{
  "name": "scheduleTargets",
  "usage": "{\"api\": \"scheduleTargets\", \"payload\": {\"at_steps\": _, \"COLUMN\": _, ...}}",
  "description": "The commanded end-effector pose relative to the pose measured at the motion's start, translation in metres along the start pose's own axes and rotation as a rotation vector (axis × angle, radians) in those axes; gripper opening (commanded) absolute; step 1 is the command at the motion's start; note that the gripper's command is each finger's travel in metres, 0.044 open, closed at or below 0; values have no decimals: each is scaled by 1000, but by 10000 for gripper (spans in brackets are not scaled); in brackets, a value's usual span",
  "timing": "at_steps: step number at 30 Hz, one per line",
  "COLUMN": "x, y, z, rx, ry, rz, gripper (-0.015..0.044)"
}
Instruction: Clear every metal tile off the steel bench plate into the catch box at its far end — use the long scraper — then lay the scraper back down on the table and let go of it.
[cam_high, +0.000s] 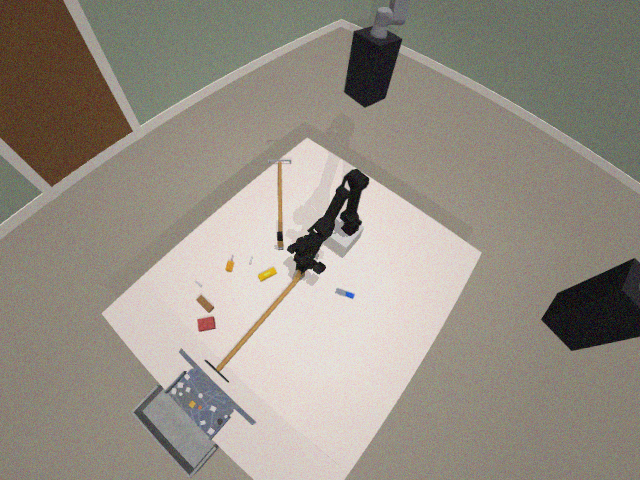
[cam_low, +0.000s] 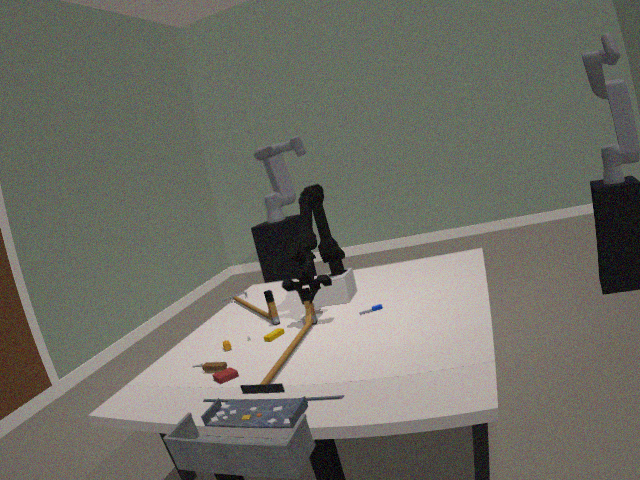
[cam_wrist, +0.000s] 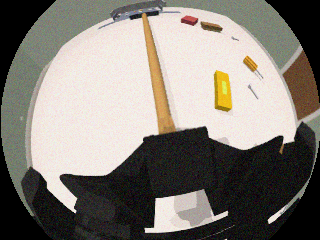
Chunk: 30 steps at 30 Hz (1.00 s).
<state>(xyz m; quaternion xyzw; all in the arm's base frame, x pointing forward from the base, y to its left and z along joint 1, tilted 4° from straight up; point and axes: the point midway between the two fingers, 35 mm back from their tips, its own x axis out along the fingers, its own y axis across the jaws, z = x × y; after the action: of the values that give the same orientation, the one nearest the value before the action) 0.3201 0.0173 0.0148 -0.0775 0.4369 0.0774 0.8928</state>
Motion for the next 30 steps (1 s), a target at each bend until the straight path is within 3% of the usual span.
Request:
{"api": "scheduleTargets", "payload": {"at_steps": 1, "x": -6, "y": -1, "z": -6, "rx": 0, "ry": -5, "rz": 2, "gripper": 0}}
{"api": "scheduleTargets", "payload": {"at_steps": 30, "x": -30, "y": 1, "z": -41, "rx": 7, "ry": -5, "rz": -6, "gripper": 0}}
